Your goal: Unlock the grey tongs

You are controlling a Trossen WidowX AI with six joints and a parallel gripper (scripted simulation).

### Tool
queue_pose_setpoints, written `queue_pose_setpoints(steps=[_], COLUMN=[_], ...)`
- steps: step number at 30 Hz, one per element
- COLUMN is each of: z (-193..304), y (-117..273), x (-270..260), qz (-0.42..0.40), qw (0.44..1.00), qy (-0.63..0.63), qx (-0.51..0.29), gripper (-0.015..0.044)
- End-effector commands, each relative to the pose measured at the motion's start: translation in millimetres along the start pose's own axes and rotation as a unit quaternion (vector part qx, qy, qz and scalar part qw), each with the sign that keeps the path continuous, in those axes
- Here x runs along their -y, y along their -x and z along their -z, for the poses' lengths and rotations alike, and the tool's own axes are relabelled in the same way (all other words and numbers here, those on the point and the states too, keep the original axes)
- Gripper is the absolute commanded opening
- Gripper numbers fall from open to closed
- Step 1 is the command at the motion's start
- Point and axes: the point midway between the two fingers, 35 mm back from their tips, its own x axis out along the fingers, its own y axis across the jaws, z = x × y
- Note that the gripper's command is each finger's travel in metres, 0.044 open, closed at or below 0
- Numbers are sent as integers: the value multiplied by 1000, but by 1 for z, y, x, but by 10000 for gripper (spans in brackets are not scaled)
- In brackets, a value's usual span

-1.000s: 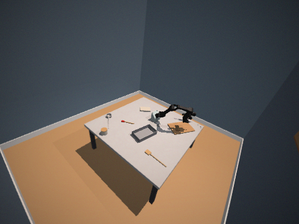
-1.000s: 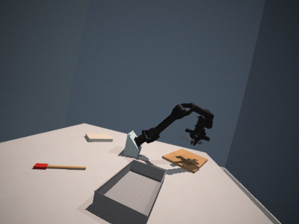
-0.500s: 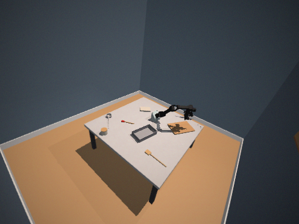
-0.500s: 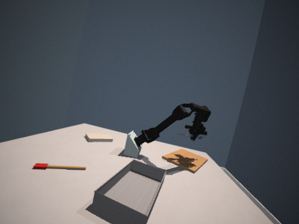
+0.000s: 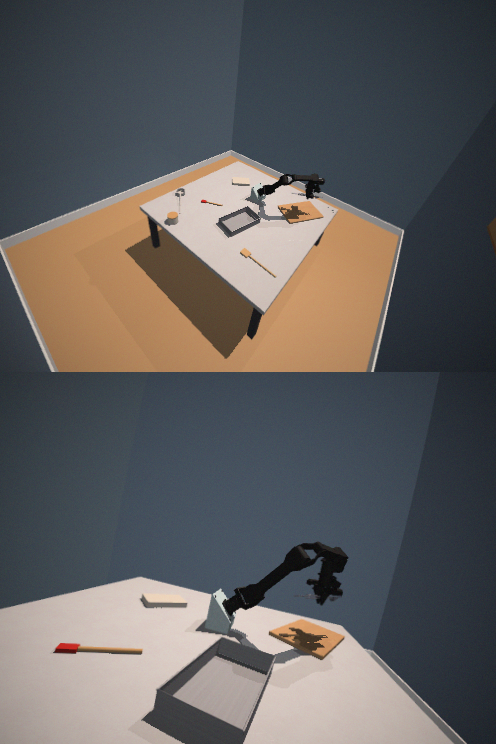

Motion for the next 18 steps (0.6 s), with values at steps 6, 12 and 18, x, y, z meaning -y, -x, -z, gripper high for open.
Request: queue_pose_setpoints(steps=[6, 12, 18], z=[-4, -6, -8], y=[1, 1, 3], x=[-6, -9, -12], qz=[-26, -39, -49], qw=[998, 993, 987], qy=[6, 10, 13], qx=[63, 109, 155], gripper=[-150, -150, -150])
